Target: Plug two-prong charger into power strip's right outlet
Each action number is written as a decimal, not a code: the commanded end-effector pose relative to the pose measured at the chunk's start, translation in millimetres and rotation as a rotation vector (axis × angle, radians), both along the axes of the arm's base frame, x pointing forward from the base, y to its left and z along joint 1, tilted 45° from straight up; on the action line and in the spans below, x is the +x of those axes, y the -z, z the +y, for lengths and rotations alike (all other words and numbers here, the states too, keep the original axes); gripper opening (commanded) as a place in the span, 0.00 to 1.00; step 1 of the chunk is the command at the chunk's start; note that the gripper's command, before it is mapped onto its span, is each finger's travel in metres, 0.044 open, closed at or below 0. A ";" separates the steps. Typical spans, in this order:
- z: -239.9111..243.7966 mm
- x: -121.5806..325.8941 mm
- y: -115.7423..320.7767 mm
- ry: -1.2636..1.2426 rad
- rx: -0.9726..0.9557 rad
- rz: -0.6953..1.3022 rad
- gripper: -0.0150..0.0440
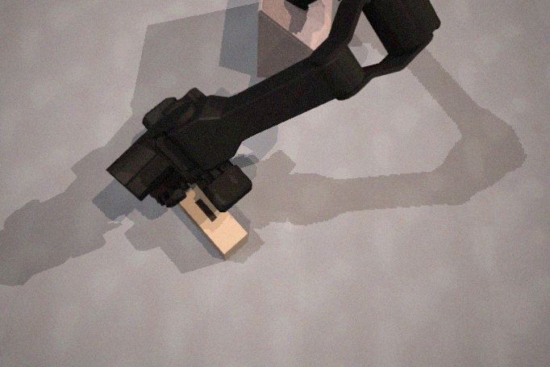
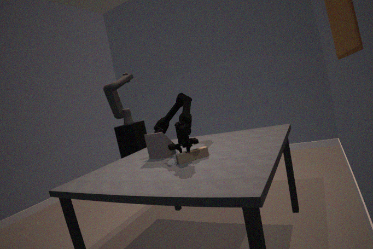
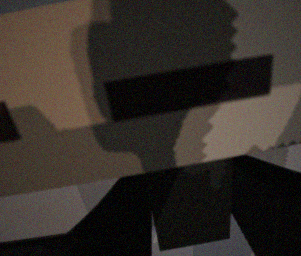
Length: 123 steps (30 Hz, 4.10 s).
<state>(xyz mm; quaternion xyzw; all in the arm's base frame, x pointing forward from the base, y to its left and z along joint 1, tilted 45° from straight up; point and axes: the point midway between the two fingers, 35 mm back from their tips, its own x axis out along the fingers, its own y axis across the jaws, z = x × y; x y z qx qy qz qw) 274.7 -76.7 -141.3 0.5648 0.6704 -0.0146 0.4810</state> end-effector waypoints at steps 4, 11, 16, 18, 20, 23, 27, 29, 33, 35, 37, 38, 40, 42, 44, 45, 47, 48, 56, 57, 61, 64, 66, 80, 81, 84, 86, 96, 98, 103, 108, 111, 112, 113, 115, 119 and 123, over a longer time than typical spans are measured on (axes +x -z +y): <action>-5.0 4.5 2.9 0.003 -0.024 -0.014 0.25; -4.6 4.8 3.7 0.003 -0.024 -0.014 0.25; -4.3 4.9 4.2 0.003 -0.024 -0.014 0.25; -4.2 5.0 4.4 0.003 -0.024 -0.014 0.25; -4.1 5.0 4.6 0.003 -0.024 -0.014 0.25; -4.3 5.1 4.6 0.003 -0.024 -0.014 0.25; -4.7 5.0 4.4 0.003 -0.024 -0.014 0.25; -4.9 5.0 4.2 0.003 -0.024 -0.014 0.25; -5.2 4.9 3.8 0.003 -0.024 -0.014 0.25; -5.4 4.8 3.6 0.003 -0.024 -0.014 0.25; -5.6 4.8 3.5 0.003 -0.024 -0.014 0.25; -5.7 4.8 3.4 0.003 -0.024 -0.014 0.25; -5.9 4.7 3.2 0.003 -0.024 -0.014 0.25; -6.1 4.7 3.0 0.003 -0.024 -0.014 0.25; -6.3 4.6 2.8 0.003 -0.024 -0.014 0.25; 0.6 -0.2 0.9 0.001 0.001 0.004 0.25; 0.6 -0.2 0.9 0.001 0.001 0.004 0.25; 0.6 -0.2 0.9 0.001 0.001 0.004 0.25; 0.6 -0.2 0.9 0.001 0.001 0.004 0.34; 0.6 -0.2 0.9 0.001 0.001 0.004 0.39; 0.6 -0.2 0.9 0.001 0.001 0.004 0.57; 0.6 -0.2 0.9 0.001 0.001 0.004 0.70; 0.6 -0.2 0.9 0.001 0.001 0.004 0.79; 2.0 -1.5 -0.1 0.002 -0.004 0.001 1.00; 2.1 -1.7 -0.2 0.002 -0.004 0.000 1.00; 2.7 -2.2 -0.6 0.002 -0.006 -0.001 1.00; 3.0 -2.5 -0.8 0.002 -0.007 -0.002 1.00; 4.7 -4.2 -2.0 0.002 -0.012 -0.005 1.00; 5.0 -4.6 -2.3 0.002 -0.013 -0.006 1.00; 5.9 -5.4 -2.9 0.002 -0.015 -0.008 1.00; 6.7 -6.3 -3.5 0.002 -0.018 -0.009 1.00; 7.3 -6.8 -3.8 0.002 -0.019 -0.011 1.00; 7.4 -7.0 -4.0 0.002 -0.020 -0.011 1.00; 7.6 -7.2 -4.1 0.002 -0.020 -0.011 1.00; 8.0 -7.5 -4.3 0.002 -0.021 -0.012 1.00; 8.5 -8.1 -4.7 0.003 -0.023 -0.013 1.00; 8.7 -8.2 -4.8 0.003 -0.023 -0.013 1.00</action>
